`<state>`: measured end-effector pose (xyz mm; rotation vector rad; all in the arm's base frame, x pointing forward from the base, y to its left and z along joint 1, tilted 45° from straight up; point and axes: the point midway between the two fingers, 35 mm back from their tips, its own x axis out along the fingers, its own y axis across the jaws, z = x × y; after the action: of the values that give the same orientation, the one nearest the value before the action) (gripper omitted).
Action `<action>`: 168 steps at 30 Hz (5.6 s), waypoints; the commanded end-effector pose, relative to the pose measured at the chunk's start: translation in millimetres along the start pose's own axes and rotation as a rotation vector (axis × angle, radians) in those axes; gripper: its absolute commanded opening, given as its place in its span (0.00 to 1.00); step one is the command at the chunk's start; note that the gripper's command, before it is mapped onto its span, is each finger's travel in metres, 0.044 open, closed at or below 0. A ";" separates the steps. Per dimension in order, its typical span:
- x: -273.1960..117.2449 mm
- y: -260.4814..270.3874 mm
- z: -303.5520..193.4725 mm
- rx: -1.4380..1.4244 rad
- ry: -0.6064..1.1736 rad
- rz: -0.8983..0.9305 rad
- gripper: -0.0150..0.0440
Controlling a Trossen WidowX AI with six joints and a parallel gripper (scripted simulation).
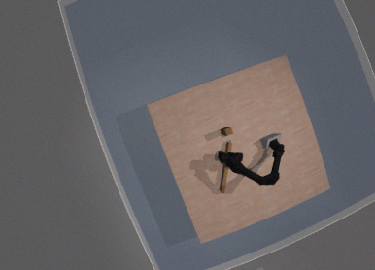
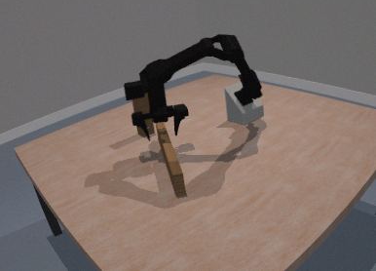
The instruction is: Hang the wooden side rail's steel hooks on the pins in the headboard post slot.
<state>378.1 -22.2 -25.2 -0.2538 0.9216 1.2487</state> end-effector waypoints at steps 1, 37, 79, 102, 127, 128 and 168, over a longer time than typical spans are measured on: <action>7.7 1.2 -1.8 0.012 -0.003 0.006 1.00; 24.2 2.8 -1.7 0.011 -0.005 0.007 0.25; 23.1 9.8 5.5 -0.324 -0.007 0.007 0.25; 23.2 29.7 -1.4 -0.524 -0.007 0.007 0.25; 23.3 46.4 -10.2 -0.641 -0.008 0.008 0.25; 23.3 46.8 -10.4 -0.641 -0.008 0.008 0.25; 19.0 43.0 -10.1 -0.641 -0.007 0.007 0.25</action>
<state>334.2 2.9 -33.3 -0.7332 0.4981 1.5282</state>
